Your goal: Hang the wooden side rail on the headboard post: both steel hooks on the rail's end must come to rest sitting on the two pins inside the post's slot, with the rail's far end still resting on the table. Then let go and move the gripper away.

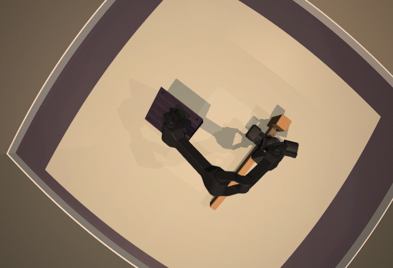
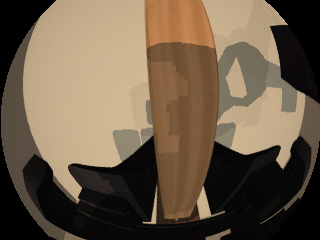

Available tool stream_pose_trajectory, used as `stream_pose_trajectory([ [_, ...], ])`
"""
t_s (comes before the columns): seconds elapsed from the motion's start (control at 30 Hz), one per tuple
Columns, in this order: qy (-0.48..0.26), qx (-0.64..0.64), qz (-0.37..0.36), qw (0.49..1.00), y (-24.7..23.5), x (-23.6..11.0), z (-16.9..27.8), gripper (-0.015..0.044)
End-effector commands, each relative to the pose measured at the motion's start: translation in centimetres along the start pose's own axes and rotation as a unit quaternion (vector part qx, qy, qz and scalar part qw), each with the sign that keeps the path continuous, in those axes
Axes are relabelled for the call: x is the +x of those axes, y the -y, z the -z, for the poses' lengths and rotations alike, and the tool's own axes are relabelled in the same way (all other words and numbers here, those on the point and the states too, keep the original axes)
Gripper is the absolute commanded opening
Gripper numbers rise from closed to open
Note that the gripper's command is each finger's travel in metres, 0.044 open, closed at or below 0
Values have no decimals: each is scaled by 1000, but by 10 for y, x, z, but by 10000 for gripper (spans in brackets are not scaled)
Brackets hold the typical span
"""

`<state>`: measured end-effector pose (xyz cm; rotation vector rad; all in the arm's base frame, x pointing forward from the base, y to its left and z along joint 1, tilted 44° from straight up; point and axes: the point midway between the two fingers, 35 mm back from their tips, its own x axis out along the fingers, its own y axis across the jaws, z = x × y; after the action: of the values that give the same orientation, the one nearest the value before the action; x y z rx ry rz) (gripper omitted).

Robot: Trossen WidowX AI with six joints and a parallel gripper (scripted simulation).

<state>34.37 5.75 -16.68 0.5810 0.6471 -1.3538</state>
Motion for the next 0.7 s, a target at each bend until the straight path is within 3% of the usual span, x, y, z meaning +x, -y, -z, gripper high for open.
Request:
stream_pose_trajectory([
  [0.0, -4, 0, -6, 1000, -2, -5, 5, 0],
  [0.67, -5, 0, -6, 1000, -2, -5, 7, 0],
])
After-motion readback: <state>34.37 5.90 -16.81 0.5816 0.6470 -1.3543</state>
